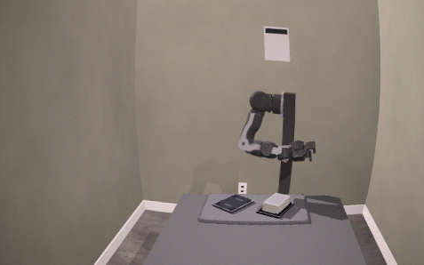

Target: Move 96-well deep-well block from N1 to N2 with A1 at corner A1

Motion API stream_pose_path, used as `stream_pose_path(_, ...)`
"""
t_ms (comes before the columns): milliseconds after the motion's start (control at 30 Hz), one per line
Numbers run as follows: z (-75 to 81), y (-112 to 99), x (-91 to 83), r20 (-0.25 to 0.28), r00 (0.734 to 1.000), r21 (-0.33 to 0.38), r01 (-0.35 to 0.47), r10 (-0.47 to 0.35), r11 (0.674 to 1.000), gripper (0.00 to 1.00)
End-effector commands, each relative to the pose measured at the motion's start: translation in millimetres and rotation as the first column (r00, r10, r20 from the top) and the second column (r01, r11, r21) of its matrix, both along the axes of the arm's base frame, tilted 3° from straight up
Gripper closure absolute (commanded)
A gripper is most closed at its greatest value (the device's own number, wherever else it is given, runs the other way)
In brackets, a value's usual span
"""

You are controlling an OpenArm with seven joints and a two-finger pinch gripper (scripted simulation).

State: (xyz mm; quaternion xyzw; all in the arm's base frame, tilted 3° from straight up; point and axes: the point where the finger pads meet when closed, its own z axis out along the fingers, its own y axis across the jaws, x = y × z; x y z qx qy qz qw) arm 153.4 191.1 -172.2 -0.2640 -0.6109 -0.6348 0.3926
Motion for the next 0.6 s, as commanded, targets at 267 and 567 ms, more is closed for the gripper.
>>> stream_pose_path(267,1.4,0.0,0.1,0.002,1.0,0.004,0.0,0.0,1.0,0.0)
stream_pose_path(567,1.4,0.0,0.1,0.002,1.0,0.004,0.0,0.0,1.0,0.0)
